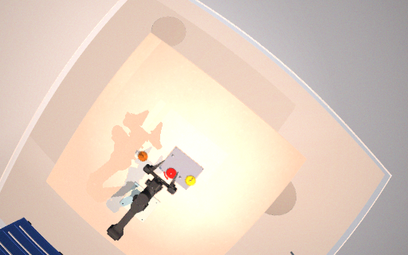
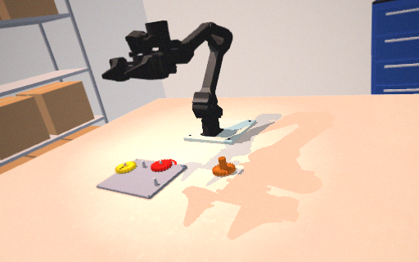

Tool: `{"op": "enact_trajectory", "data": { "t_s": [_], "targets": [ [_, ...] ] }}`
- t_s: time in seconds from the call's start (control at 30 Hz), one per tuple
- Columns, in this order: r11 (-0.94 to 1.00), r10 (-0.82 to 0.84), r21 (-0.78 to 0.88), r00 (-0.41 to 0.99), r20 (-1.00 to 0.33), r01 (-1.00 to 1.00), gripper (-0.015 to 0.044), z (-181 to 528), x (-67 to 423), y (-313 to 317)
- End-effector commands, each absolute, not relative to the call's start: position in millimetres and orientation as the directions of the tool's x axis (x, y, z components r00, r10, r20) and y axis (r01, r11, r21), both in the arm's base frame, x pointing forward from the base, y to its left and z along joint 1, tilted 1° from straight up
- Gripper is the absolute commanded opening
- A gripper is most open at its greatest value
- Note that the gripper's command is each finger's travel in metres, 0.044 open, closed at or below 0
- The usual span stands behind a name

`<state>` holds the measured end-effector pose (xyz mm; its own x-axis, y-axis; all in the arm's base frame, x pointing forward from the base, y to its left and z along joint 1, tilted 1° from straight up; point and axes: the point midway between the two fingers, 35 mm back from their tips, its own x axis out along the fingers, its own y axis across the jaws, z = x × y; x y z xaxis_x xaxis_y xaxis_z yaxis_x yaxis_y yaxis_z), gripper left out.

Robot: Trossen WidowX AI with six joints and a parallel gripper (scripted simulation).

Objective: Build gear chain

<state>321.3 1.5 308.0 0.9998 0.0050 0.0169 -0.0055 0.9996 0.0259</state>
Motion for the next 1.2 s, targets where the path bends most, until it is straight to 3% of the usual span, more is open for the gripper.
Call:
{"op": "enact_trajectory", "data": {
  "t_s": [0.0, 0.17, 0.33, 0.47, 0.57, 0.73, 1.17],
  "targets": [
    [0.999, 0.010, 0.036, 1.000, 0.005, -0.010, 0.0426, 306.0, 322.3, 3.1],
    [0.956, 0.137, 0.290, 0.946, -0.293, -0.048, 0.0440, 252.2, 337.3, 47.9],
    [0.876, 0.238, 0.470, 0.750, -0.617, 0.109, 0.0440, 190.0, 325.2, 100.6],
    [0.829, 0.245, 0.451, 0.511, -0.824, 0.329, 0.0440, 147.2, 294.5, 135.4],
    [0.801, 0.191, 0.324, 0.297, -0.935, 0.503, 0.0440, 121.7, 262.2, 155.7],
    [0.742, 0.044, 0.050, 0.026, -0.999, 0.668, 0.0440, 101.8, 214.9, 171.3],
    [0.739, 0.037, 0.039, 0.017, -0.999, 0.672, 0.0440, 100.5, 218.1, 176.5]
  ]
}}
